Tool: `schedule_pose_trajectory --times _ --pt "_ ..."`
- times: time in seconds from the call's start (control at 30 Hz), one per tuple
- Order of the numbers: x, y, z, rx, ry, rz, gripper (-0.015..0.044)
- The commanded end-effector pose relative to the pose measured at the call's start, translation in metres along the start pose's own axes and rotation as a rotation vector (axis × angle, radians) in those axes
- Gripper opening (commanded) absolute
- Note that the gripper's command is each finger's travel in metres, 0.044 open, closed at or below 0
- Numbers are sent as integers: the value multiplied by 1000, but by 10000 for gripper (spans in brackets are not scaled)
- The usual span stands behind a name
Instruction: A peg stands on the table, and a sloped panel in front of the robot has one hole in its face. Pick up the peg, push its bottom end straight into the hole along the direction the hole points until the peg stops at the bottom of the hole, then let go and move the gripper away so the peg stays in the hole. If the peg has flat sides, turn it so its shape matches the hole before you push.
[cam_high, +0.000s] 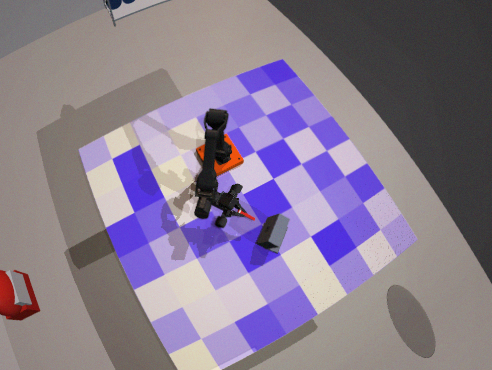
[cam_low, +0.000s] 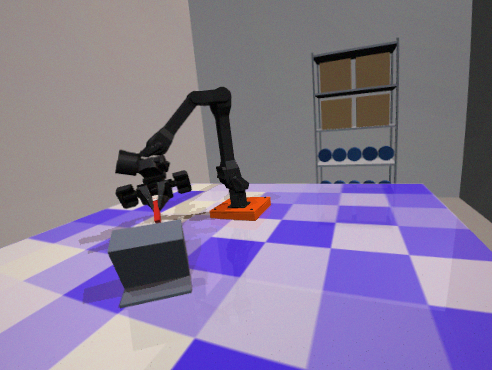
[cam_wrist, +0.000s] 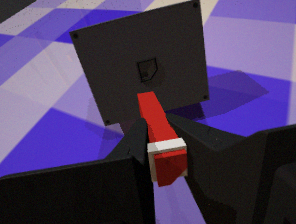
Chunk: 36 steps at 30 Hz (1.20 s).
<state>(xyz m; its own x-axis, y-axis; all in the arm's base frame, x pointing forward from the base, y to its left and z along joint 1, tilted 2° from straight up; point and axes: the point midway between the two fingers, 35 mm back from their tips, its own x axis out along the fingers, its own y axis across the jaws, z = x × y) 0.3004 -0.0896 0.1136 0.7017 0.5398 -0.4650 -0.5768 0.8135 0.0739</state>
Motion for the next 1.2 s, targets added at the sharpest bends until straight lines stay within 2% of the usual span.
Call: schedule_pose_trajectory --times 0.0,1.17 --pt "3 0 0 -10 -10 0 0" --pt "31 -7 1 -91 -52 -33 0"
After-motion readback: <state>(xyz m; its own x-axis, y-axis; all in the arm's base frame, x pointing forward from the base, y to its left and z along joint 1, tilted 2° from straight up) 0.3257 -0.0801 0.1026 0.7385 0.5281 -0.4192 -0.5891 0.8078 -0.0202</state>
